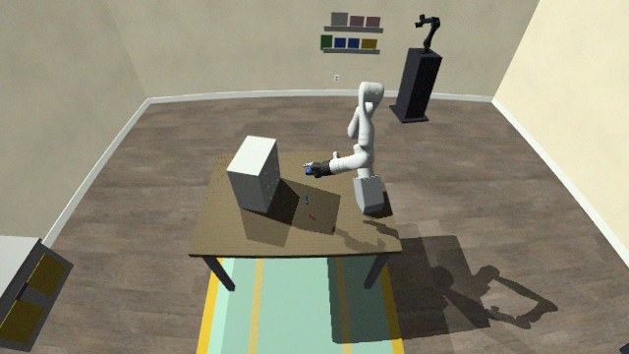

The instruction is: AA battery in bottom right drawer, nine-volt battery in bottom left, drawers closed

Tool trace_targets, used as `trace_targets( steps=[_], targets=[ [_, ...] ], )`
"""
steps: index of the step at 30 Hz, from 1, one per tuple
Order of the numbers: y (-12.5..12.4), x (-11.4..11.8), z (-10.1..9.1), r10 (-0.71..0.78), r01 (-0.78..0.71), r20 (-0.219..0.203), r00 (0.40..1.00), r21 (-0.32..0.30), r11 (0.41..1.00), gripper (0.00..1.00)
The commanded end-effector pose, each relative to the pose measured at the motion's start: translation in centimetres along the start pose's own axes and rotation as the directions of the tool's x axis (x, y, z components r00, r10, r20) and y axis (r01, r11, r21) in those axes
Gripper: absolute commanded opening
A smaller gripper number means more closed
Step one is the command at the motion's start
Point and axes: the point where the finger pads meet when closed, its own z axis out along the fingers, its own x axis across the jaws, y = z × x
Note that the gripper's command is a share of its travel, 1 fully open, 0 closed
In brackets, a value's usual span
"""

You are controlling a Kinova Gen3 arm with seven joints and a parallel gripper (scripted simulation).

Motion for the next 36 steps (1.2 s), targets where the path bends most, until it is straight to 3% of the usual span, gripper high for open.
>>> trace_targets(
  steps=[1,19,23,28,32,34,36],
  targets=[
    [0.0,0.0,0.0,0.001,-0.001,0.0,1.0,-0.001,1.0,1.0],
    [0.0,-0.1,0.0,0.003,-0.003,-0.001,1.0,0.0,1.0,1.0],
    [-0.4,-0.6,-0.1,0.048,-0.047,-0.025,0.999,0.028,0.998,1.0],
    [-2.0,-2.4,-0.3,0.221,-0.204,-0.11,0.969,0.148,0.968,1.0],
    [-4.0,-4.3,-0.9,0.428,-0.356,-0.199,0.881,0.316,0.879,1.0],
    [-4.0,-4.3,-0.9,0.428,-0.356,-0.199,0.881,0.316,0.879,1.0],
    [-5.0,-5.3,-1.4,0.535,-0.414,-0.238,0.81,0.413,0.811,1.0]
  ],
)
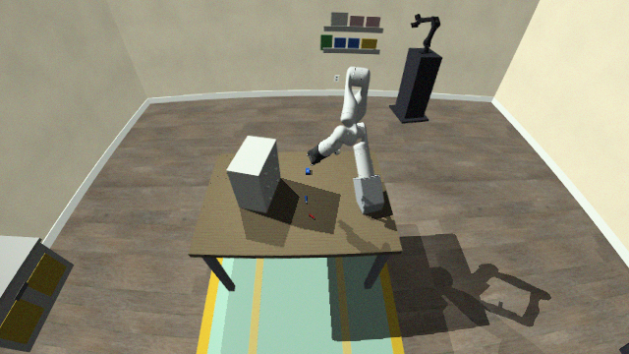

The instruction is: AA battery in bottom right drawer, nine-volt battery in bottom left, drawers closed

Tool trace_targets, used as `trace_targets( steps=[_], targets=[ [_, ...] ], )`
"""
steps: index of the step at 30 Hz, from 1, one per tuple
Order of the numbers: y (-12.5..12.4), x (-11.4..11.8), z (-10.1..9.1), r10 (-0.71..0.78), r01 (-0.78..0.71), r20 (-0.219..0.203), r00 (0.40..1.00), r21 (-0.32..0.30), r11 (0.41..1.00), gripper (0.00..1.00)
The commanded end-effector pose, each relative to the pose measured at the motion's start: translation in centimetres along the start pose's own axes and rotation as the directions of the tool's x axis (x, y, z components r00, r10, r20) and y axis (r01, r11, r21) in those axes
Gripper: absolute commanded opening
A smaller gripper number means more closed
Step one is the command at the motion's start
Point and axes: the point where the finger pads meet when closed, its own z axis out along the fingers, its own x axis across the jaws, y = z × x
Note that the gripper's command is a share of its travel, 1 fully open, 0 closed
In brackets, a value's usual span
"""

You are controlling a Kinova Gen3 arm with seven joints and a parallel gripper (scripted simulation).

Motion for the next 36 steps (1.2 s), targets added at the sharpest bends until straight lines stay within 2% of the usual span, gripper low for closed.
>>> trace_targets(
  steps=[1,4,6,9,12,18,36],
  targets=[
    [0.1,-2.1,-0.9,0.147,-0.135,-0.129,0.981,0.096,0.986,1.0],
    [-0.7,-3.8,-2.1,0.295,-0.241,-0.235,0.926,0.236,0.942,1.0],
    [-1.0,-4.9,-2.9,0.379,-0.286,-0.289,0.879,0.318,0.904,1.0],
    [-1.3,-6.2,-4.0,0.472,-0.321,-0.344,0.812,0.412,0.852,1.0],
    [-1.4,-7.1,-4.6,0.524,-0.334,-0.373,0.765,0.466,0.819,1.0],
    [-1.5,-7.5,-4.9,0.544,-0.337,-0.383,0.746,0.487,0.806,1.0],
    [-1.5,-7.5,-4.9,0.544,-0.337,-0.384,0.746,0.487,0.805,1.0]
  ],
)
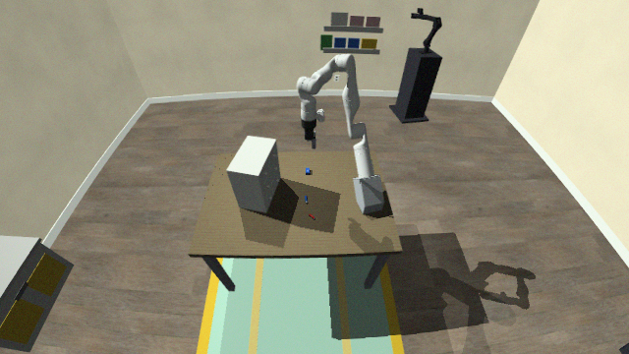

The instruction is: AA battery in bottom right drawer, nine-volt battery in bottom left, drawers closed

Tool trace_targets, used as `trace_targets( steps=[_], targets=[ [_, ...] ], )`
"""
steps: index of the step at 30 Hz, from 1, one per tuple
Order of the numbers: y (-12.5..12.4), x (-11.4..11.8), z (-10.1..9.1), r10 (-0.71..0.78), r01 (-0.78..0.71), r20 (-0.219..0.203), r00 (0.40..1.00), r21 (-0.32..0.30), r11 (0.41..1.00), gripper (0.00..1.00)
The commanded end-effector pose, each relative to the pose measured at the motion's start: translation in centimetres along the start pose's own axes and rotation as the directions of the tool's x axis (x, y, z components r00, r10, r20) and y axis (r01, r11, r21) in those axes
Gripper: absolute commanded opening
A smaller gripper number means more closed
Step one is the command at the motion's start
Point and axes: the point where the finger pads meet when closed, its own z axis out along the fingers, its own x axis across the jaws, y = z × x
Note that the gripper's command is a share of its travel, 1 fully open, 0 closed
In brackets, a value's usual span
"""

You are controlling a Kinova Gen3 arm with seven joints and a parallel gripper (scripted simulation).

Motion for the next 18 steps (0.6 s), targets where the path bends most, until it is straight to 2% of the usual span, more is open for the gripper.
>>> trace_targets(
  steps=[1,18],
  targets=[
    [0.0,0.03,-0.05,0.0,0.0,-0.001,1.0,-0.001,1.0,1.0],
    [0.03,-0.01,0.05,-0.012,0.012,0.0,1.0,-0.001,1.0,1.0]
  ],
)
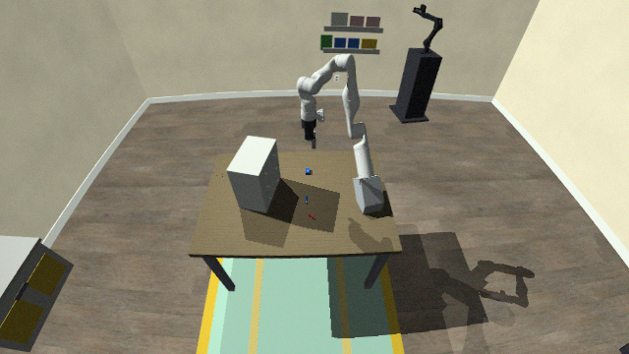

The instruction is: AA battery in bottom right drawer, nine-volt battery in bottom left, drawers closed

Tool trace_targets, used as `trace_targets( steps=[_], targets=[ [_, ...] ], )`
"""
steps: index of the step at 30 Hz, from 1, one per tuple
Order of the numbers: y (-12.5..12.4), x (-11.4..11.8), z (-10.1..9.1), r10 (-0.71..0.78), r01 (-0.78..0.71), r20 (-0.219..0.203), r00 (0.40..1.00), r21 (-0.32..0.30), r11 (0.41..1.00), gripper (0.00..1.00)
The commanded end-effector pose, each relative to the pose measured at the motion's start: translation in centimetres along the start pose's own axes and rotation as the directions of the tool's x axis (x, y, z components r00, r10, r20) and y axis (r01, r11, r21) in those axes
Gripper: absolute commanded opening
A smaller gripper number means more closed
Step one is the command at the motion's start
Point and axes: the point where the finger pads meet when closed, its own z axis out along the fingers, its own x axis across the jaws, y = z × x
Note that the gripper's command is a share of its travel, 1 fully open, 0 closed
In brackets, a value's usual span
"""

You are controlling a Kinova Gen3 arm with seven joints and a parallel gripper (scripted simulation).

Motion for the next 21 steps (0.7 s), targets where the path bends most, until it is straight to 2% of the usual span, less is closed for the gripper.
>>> trace_targets(
  steps=[1,12,21],
  targets=[
    [0.0,0.0,0.0,-0.007,0.007,0.0,1.0,0.0,1.0,1.0],
    [0.1,-0.2,0.6,-0.076,0.076,0.005,0.997,0.001,0.997,1.0],
    [0.4,-0.7,1.7,-0.219,0.219,0.015,0.976,0.005,0.976,1.0]
  ],
)
